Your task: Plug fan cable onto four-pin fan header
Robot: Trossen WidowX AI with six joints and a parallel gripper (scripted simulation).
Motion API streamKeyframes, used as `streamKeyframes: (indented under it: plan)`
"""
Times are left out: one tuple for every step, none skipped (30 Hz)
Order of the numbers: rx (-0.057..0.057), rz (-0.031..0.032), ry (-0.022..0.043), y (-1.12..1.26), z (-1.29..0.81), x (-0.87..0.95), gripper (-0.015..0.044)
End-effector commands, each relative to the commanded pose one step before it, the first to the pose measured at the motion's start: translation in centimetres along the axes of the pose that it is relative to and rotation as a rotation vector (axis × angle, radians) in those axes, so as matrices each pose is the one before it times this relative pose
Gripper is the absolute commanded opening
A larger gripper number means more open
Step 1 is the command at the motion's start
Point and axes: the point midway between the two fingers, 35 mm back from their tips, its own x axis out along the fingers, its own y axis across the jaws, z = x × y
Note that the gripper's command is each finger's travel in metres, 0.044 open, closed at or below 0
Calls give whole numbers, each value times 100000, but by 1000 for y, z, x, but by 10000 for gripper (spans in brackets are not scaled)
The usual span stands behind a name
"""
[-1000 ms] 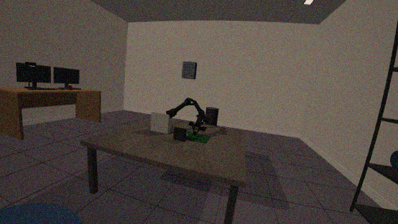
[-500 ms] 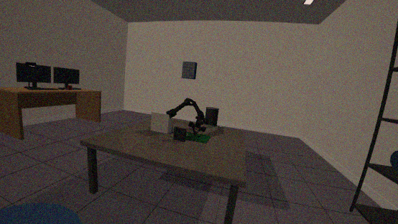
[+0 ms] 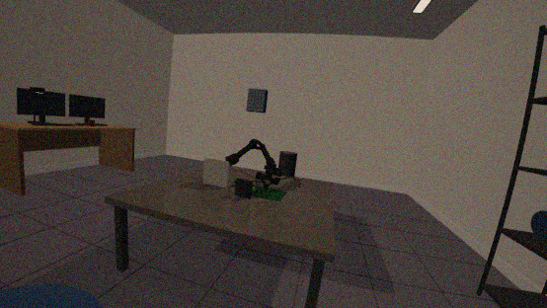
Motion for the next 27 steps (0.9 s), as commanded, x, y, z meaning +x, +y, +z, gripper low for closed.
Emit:
streamKeyframes:
  plan:
    - [1887, 2092, -4993, 121, 131, -349, 0]
    - [417, 552, -1202, 39, 0, -85, 0]
    - [425, 567, -1195, 39, 1, -88, 0]
    - [433, 583, -1188, 40, 2, -90, 0]
    - [441, 598, -1180, 41, 2, -92, 0]
    - [449, 613, -1173, 42, 3, -94, 0]
    - [457, 628, -1165, 43, 4, -97, 0]
    - [465, 643, -1157, 43, 5, -99, 0]
    - [473, 658, -1149, 44, 6, -101, 0]
    - [457, 638, -1083, 43, 6, -98, 0]
    - [464, 650, -1075, 43, 7, -100, 0]
    - [472, 663, -1068, 44, 8, -102, 0]
    - [480, 675, -1060, 45, 9, -104, 0]
    - [487, 688, -1052, 46, 9, -106, 0]
    - [495, 700, -1044, 46, 10, -107, 0]
    - [503, 711, -1035, 47, 11, -109, 0]
    - [511, 723, -1027, 48, 12, -111, 0]
    - [518, 734, -1018, 49, 13, -113, 0]
    - [526, 746, -1010, 49, 14, -115, 0]
    - [532, 754, -998, 50, 15, -116, 0]
    - [541, 766, -991, 51, 15, -118, 0]
    - [549, 777, -982, 52, 16, -119, 0]
    - [557, 787, -973, 52, 17, -121, 0]
    - [565, 797, -964, 53, 18, -123, 0]
    - [574, 807, -955, 54, 19, -124, 0]
    - [581, 816, -944, 55, 20, -126, 0]
    - [474, 665, -755, 45, 17, -102, 0]
